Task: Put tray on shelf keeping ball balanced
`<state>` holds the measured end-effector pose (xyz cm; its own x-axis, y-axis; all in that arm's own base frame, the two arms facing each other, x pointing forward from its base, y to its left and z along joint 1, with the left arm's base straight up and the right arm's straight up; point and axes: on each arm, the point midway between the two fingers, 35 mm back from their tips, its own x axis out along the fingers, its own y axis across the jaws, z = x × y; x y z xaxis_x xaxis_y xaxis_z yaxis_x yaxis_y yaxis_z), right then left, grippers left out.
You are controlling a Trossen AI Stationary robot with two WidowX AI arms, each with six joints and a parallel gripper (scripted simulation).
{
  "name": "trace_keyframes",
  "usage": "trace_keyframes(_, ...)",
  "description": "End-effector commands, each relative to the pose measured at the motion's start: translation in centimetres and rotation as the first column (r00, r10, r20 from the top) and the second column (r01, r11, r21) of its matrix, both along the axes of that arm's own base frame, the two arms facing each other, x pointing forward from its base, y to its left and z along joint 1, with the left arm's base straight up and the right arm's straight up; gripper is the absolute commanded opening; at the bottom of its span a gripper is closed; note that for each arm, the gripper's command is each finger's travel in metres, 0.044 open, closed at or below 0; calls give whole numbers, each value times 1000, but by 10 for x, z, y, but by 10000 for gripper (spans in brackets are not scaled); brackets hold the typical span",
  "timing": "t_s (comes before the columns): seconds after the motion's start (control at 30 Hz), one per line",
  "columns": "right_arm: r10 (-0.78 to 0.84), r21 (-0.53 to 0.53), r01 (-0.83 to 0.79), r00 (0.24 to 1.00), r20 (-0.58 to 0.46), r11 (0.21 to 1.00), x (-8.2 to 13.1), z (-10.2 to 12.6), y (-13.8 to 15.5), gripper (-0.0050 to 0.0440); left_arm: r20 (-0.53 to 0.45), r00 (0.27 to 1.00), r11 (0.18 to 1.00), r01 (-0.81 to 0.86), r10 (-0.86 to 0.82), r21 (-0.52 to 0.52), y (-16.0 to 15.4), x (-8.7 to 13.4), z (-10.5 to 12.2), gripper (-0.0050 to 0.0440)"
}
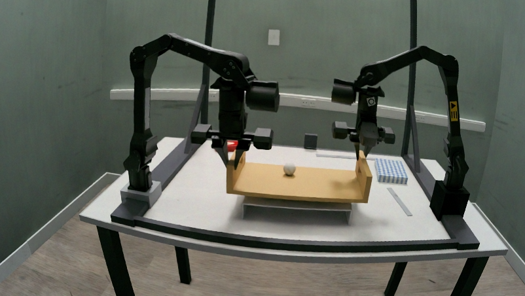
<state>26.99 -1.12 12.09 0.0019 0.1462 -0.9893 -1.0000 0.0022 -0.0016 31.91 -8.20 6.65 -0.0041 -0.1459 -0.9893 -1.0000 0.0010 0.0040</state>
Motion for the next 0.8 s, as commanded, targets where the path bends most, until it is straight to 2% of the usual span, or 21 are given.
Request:
trace_keyframes(0.0, 3, 4, -3, 998, 59, 1000, 8, 15, 3, 73, 69, 998, 1000, -12, 12, -3, 1, 11, 18, 74)
trace_keyframes(0.23, 12, 10, -13, 999, 49, 1000, 9, 10, 2, 73, 67, 998, 1000, -6, 7, -18, 1, 11, 18, 74)
trace_keyframes(0.37, 3, 7, -3, 998, 62, 1000, 8, 15, 3, 73, 69, 998, 1000, -12, 12, -4, 2, 11, 18, 74)
trace_keyframes(0.4, 5, 10, -5, 999, 42, 1000, 9, 8, 1, 73, 65, 998, 1000, -9, 9, -3, 3, 11, 17, 74)
trace_keyframes(0.6, 4, 7, -4, 998, 60, 1000, 8, 13, 3, 73, 68, 998, 1000, -12, 12, -4, 2, 11, 17, 74)
trace_keyframes(0.77, 7, 11, -7, 999, 34, 1000, 4, 3, 2, 73, 34, 999, 1000, -9, 9, 2, 3, 8, 5, 74)
